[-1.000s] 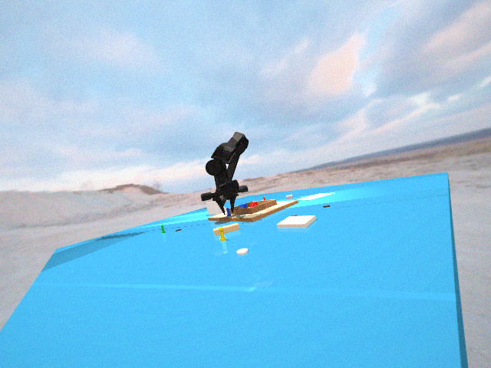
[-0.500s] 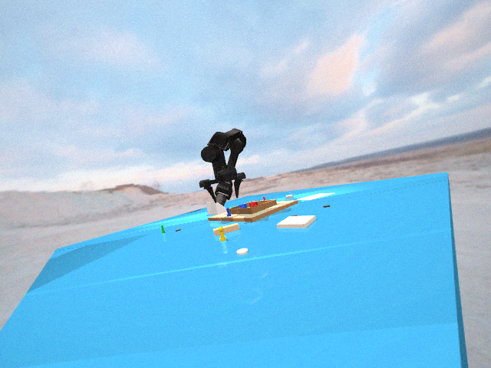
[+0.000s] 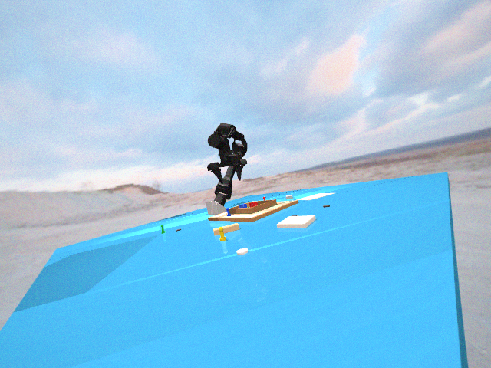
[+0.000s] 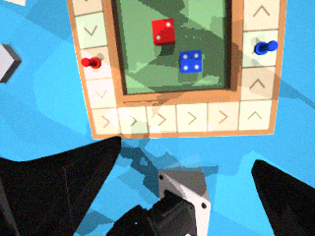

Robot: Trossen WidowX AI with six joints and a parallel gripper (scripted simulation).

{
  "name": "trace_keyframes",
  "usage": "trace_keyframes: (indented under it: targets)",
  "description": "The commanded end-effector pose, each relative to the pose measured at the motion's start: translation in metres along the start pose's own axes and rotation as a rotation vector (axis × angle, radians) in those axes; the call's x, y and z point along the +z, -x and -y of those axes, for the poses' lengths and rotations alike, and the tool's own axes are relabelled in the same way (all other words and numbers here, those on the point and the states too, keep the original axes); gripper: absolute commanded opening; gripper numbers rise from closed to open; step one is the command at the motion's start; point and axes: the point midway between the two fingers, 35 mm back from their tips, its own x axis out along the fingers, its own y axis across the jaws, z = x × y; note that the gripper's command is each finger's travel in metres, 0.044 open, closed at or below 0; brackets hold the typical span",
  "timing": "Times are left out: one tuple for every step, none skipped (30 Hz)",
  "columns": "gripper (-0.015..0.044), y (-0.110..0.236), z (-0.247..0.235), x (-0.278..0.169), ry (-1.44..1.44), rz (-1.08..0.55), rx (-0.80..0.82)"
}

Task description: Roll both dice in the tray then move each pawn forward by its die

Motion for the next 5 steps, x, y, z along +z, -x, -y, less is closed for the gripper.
trace_keyframes:
  targets:
    - [0.044,-0.0001,0.0006,0.0008,-0.008,0.0,0.001]
    - [0.044,-0.0001,0.0006,0.0008,-0.008,0.0,0.001]
    - [0.044,-0.0001,0.0006,0.0008,-0.008,0.0,0.001]
    - [0.044,-0.0001,0.0006,0.0008,-0.008,0.0,0.001]
    - [0.044,-0.0001,0.0006,0.0008,-0.008,0.0,0.001]
